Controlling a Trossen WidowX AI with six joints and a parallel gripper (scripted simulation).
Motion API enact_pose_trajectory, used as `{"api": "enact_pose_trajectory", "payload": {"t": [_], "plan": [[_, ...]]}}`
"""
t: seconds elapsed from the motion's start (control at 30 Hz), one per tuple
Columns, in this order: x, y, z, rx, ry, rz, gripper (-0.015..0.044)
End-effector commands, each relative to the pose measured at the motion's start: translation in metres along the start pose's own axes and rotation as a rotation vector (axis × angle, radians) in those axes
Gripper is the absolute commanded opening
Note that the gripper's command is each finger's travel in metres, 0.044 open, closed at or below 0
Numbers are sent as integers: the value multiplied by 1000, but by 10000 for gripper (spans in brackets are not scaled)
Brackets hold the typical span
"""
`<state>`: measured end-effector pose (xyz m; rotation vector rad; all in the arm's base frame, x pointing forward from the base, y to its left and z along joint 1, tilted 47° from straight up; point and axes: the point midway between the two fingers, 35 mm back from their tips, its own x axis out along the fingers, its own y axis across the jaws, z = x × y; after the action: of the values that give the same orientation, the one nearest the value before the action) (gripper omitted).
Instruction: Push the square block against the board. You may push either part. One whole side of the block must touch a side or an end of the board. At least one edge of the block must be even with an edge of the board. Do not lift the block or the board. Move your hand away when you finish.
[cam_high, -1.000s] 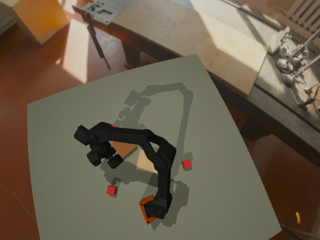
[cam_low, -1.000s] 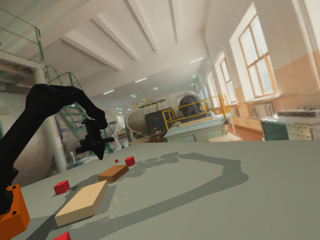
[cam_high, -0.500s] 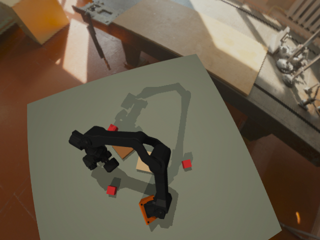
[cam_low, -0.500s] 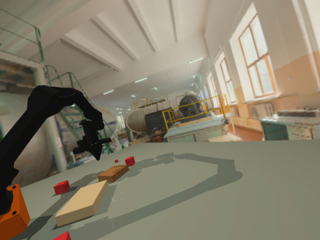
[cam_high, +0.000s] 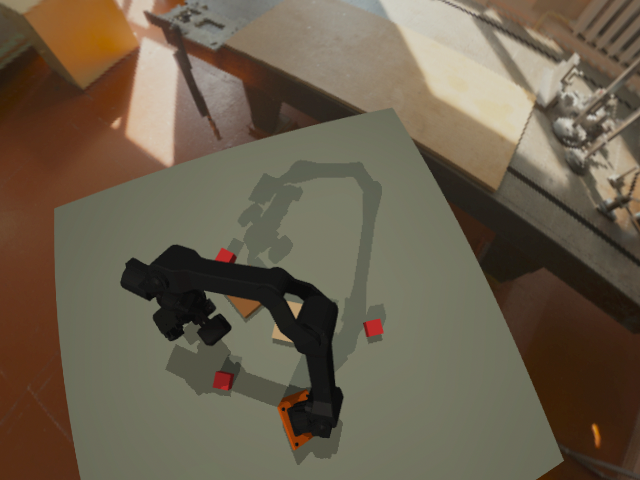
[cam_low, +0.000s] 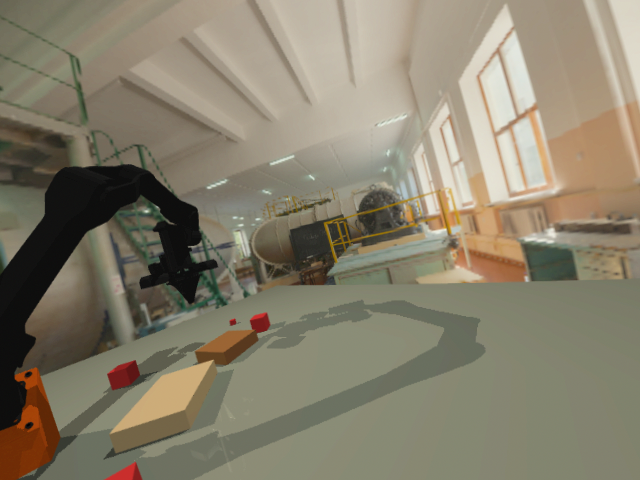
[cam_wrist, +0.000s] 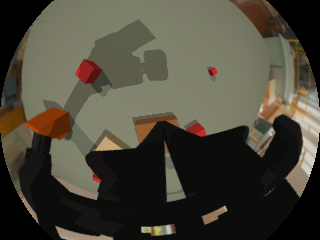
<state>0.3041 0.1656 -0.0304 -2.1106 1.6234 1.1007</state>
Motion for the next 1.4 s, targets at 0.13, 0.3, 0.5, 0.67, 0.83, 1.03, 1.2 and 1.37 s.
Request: {"api": "enact_pose_trajectory", "payload": {"t": [0.13, 0.3, 0.5, 0.67, 0.83, 1.03, 1.2, 1.37], "plan": [[-2, 1, -1, 8, -4, 8, 0], [-2, 1, -1, 8, -4, 8, 0], [-2, 1, -1, 8, -4, 8, 0], [-2, 1, -1, 8, -4, 8, 0], [-2, 1, -1, 8, -4, 8, 0], [0, -2, -3, 53, -1, 5, 0], [7, -12, -9, 224, -3, 4, 0], [14, -22, -15, 396, -5, 4, 0]]}}
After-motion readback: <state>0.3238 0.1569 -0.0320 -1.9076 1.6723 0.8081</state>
